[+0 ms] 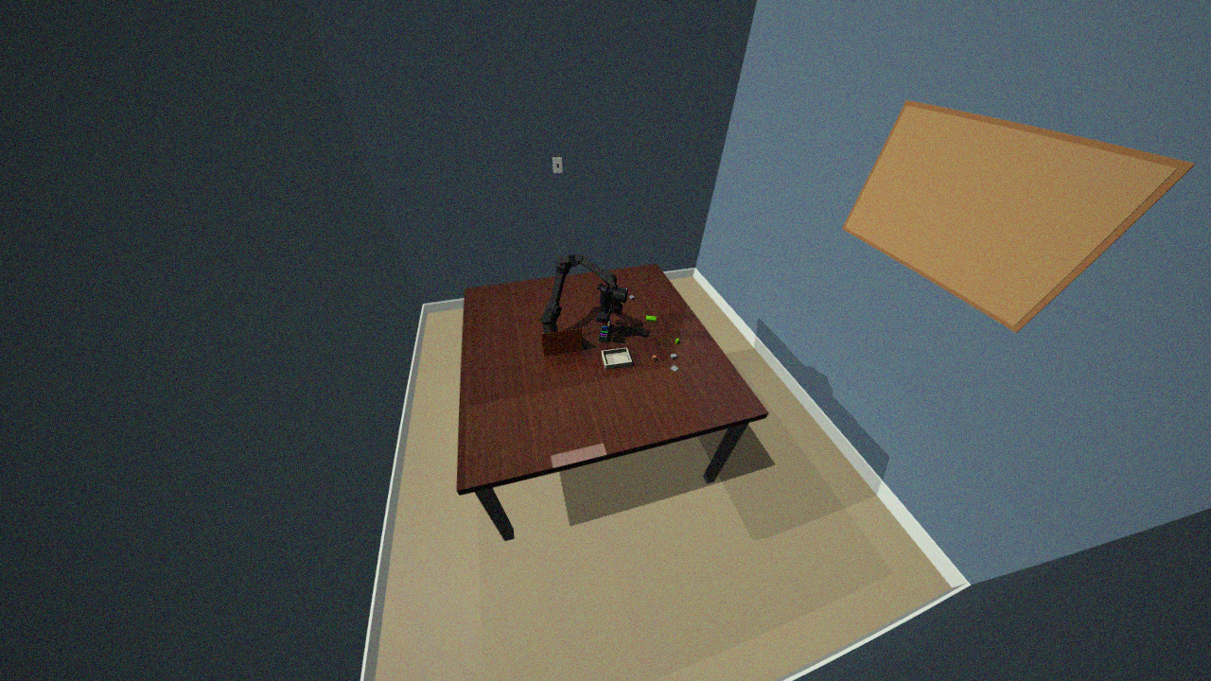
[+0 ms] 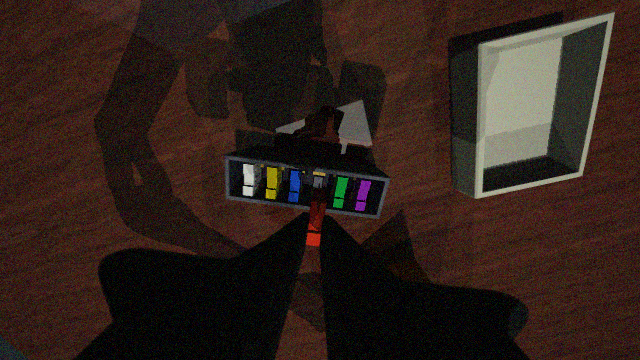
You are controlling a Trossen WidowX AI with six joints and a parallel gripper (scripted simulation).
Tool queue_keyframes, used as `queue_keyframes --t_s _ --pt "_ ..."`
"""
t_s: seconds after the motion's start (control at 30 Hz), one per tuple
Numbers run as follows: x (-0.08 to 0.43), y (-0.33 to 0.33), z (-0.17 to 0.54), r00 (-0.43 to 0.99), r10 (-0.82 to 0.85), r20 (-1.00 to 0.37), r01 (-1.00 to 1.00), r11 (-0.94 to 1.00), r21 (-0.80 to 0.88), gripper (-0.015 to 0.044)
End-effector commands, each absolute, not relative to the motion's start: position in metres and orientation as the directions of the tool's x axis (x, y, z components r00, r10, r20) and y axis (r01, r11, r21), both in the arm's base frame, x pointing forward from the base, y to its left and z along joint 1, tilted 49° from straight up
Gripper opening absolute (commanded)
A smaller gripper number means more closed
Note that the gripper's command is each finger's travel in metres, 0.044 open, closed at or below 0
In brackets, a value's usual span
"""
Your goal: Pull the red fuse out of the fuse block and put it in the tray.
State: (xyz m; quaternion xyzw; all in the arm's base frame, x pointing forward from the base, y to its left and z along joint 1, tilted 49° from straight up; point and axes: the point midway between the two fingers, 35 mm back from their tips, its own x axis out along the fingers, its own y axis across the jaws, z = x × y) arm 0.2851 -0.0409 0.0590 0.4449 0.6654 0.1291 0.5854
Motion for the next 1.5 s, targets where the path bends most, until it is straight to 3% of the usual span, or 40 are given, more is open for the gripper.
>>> queue_keyframes --t_s 0.0,1.47 --pt "0.286 -0.045 0.062 0.081 0.74 -0.668 0.434 0.577 0.692 0.0" --pt "0.289 -0.179 -0.083 0.084 0.732 -0.676 0.431 0.585 0.687 0.0"
